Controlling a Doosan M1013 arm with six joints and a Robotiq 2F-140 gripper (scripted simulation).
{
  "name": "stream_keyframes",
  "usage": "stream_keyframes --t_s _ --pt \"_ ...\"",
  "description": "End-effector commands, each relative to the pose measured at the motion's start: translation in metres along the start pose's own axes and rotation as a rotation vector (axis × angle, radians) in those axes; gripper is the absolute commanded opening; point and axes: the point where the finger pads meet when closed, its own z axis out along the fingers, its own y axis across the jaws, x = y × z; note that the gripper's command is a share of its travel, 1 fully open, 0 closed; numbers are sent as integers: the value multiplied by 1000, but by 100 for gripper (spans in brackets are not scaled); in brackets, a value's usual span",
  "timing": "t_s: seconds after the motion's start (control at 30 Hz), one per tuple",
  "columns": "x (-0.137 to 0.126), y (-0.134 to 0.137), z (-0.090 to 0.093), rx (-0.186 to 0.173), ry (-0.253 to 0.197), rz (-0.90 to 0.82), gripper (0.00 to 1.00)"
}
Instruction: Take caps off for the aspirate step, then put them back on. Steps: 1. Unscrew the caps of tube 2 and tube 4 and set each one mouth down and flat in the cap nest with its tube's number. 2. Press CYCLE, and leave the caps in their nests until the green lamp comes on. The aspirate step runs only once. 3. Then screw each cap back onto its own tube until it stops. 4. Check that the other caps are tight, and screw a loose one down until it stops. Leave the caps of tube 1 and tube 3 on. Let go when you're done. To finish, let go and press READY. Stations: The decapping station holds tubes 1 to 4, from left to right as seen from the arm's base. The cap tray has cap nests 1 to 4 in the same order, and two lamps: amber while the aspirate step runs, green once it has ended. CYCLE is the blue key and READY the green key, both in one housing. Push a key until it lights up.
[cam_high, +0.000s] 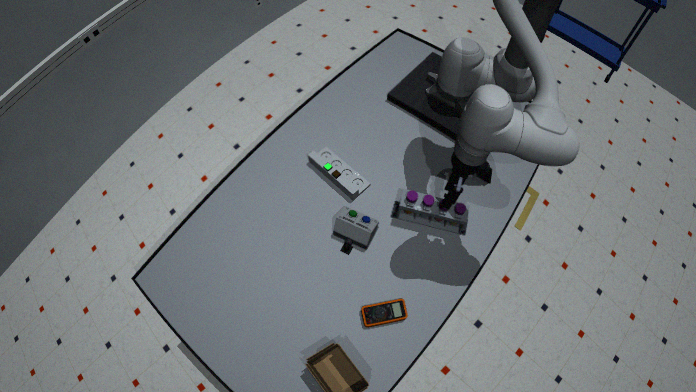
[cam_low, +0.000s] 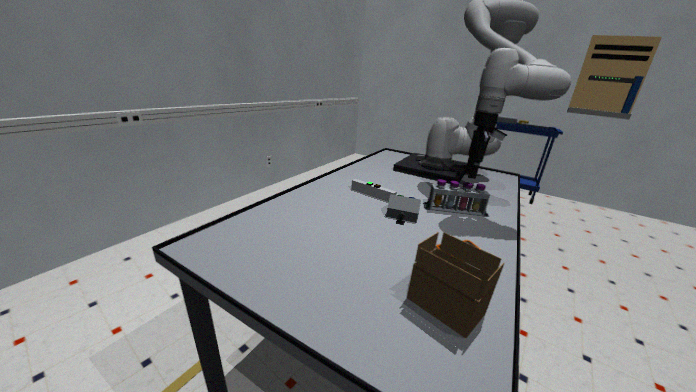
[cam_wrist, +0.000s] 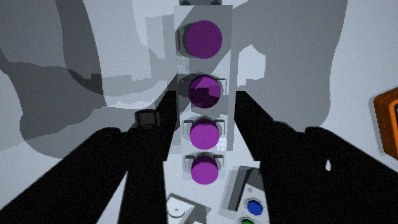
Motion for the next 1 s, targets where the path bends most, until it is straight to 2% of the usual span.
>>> stream_keyframes --t_s 0.0,0.1,0.33,0.7,0.97 --pt "-32 2 0 -2 36 -265 41" --pt "-51 2 1 -2 36 -265 41" --pt "-52 2 1 -2 36 -265 41" --pt "-50 2 34 -2 36 -265 41" --pt "-50 2 37 -2 36 -265 41"
